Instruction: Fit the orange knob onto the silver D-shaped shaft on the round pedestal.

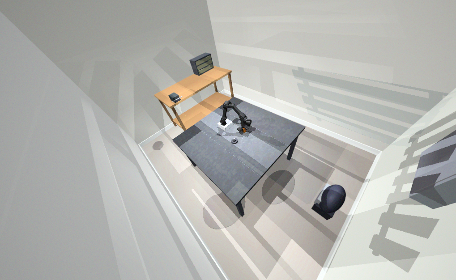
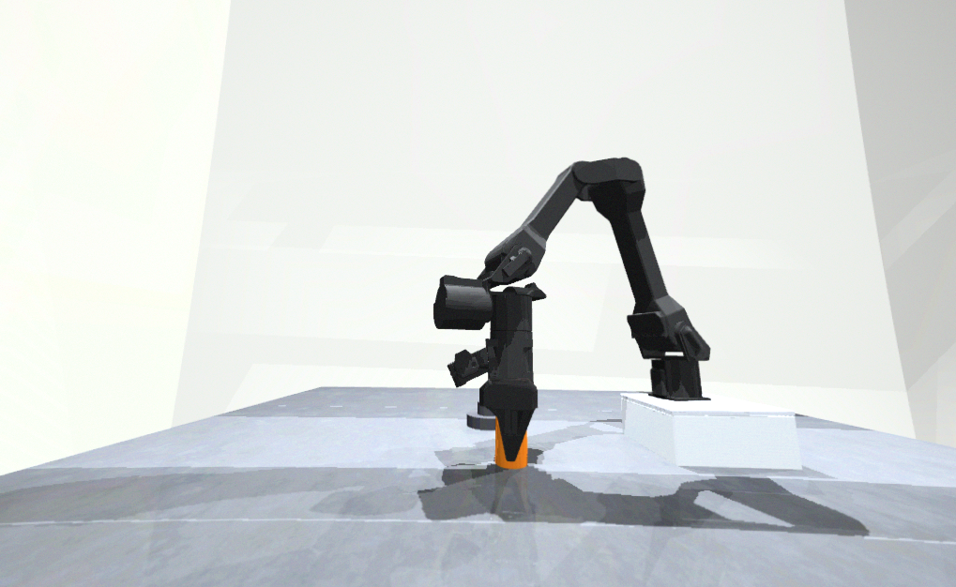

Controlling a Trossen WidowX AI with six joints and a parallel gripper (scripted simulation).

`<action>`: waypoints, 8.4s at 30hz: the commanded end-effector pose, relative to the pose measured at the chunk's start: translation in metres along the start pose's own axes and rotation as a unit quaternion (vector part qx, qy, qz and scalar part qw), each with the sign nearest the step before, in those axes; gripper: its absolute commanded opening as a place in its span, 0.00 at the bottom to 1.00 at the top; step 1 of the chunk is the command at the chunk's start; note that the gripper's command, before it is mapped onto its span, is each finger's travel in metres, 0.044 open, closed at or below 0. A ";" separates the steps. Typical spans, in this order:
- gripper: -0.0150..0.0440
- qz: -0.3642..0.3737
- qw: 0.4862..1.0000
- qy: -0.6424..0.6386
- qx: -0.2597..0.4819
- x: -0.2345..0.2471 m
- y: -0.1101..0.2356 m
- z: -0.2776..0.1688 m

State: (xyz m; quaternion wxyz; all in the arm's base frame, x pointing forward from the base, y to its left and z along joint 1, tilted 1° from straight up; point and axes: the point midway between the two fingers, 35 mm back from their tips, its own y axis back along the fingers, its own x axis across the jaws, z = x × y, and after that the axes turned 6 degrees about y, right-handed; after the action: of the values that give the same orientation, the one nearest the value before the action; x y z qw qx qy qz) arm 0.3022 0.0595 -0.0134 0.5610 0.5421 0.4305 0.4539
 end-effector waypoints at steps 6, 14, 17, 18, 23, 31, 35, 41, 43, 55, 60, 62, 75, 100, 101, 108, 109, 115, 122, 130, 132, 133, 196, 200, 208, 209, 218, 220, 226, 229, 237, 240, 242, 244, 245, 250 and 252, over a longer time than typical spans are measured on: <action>0.25 -0.001 1.000 0.000 -0.001 0.001 0.018 0.004; 0.25 -0.001 1.000 0.000 -0.001 0.003 0.042 0.007; 0.25 -0.001 1.000 0.000 -0.001 0.003 0.051 0.008; 0.25 -0.001 1.000 0.000 -0.001 0.003 0.054 0.008; 0.25 -0.001 1.000 0.000 -0.001 0.004 0.069 0.009; 0.25 -0.001 1.000 0.000 -0.001 0.005 0.094 0.009; 0.25 -0.001 1.000 0.000 -0.001 0.005 0.107 0.009; 0.25 -0.001 1.000 0.000 -0.001 0.005 0.126 0.008; 0.25 -0.001 1.000 0.000 -0.001 0.004 0.132 0.007; 0.25 -0.002 1.000 0.000 -0.001 -0.003 0.138 0.008; 0.25 -0.002 1.000 0.000 -0.002 -0.017 0.134 0.015; 0.25 -0.002 1.000 0.000 -0.002 -0.023 0.133 0.017; 0.25 -0.004 1.000 0.000 -0.002 -0.063 0.122 0.030; 0.25 -0.008 1.000 0.000 -0.002 -0.143 0.104 0.038; 0.25 -0.008 1.000 0.000 -0.002 -0.146 0.103 0.038; 0.25 -0.009 1.000 0.000 -0.002 -0.168 0.098 0.036; 0.25 -0.009 1.000 0.000 -0.002 -0.172 0.097 0.036; 0.25 -0.010 1.000 0.000 -0.002 -0.191 0.093 0.032; 0.25 -0.011 1.000 0.000 -0.002 -0.208 0.089 0.028; 0.25 -0.011 0.998 -0.062 -0.003 -0.209 0.089 0.028; 0.25 -0.011 0.996 -0.092 -0.003 -0.210 0.089 0.028; 0.25 -0.011 0.994 -0.104 -0.003 -0.210 0.089 0.028; 0.25 -0.007 0.784 -0.621 -0.008 -0.207 0.065 0.029; 0.25 -0.007 0.784 -0.621 -0.008 -0.207 0.063 0.029; 0.25 -0.007 0.785 -0.619 -0.008 -0.209 0.066 0.030; 0.25 -0.007 0.785 -0.619 -0.009 -0.209 0.066 0.031; 0.25 -0.007 0.785 -0.619 -0.009 -0.209 0.063 0.031; 0.25 -0.007 0.785 -0.619 -0.008 -0.208 0.063 0.031; 0.25 -0.007 0.785 -0.619 -0.008 -0.208 0.063 0.030; 0.25 -0.007 0.785 -0.619 -0.008 -0.208 0.063 0.029; 0.25 -0.007 0.785 -0.619 -0.008 -0.208 0.062 0.029; 0.25 -0.007 0.787 -0.617 -0.008 -0.208 0.062 0.029; 0.25 -0.007 0.793 -0.609 -0.008 -0.208 0.062 0.029; 0.25 -0.007 0.793 -0.609 -0.008 -0.208 0.062 0.029; 0.25 -0.007 0.793 -0.609 -0.008 -0.208 0.062 0.029; 0.25 -0.007 0.793 -0.609 -0.008 -0.208 0.062 0.029; 0.25 -0.007 0.789 -0.614 -0.008 -0.208 0.062 0.029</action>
State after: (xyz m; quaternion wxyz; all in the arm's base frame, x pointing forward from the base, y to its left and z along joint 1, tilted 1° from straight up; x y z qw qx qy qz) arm 0.2826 -0.1504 0.0477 0.7160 0.6976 -0.0011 0.0260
